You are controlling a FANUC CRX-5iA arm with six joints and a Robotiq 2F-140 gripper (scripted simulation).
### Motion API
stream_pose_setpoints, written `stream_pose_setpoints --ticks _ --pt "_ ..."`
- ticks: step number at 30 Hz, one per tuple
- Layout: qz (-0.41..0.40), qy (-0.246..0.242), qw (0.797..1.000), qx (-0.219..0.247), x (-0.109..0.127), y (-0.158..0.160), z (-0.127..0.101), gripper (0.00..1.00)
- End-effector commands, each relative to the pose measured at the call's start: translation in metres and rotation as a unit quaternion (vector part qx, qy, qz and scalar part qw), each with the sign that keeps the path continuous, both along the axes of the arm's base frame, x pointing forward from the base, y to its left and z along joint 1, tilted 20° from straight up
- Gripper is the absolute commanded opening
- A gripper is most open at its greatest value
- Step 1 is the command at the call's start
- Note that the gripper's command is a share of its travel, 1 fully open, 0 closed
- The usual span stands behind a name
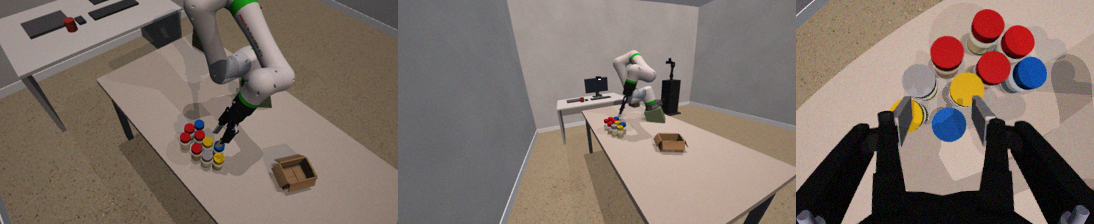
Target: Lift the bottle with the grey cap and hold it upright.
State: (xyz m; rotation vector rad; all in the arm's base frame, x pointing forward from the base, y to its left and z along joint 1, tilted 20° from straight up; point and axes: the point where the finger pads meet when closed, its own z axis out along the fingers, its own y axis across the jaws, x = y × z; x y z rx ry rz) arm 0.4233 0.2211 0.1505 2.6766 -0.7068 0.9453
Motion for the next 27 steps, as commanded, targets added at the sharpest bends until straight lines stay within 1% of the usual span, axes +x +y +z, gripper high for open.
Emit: stream_pose_setpoints --ticks 1,3,13,20,27 --pt "0.000 -0.001 1.000 0.000 0.000 0.001 0.001 0.51" --pt "0.000 -0.001 1.000 0.000 0.000 0.001 0.001 0.51" --pt "0.000 0.000 1.000 0.001 -0.028 0.066 -0.023 0.51" --pt "0.000 0.000 1.000 0.001 -0.028 0.066 -0.023 0.51" --pt "0.000 0.000 1.000 0.001 -0.032 0.076 -0.026 0.51"
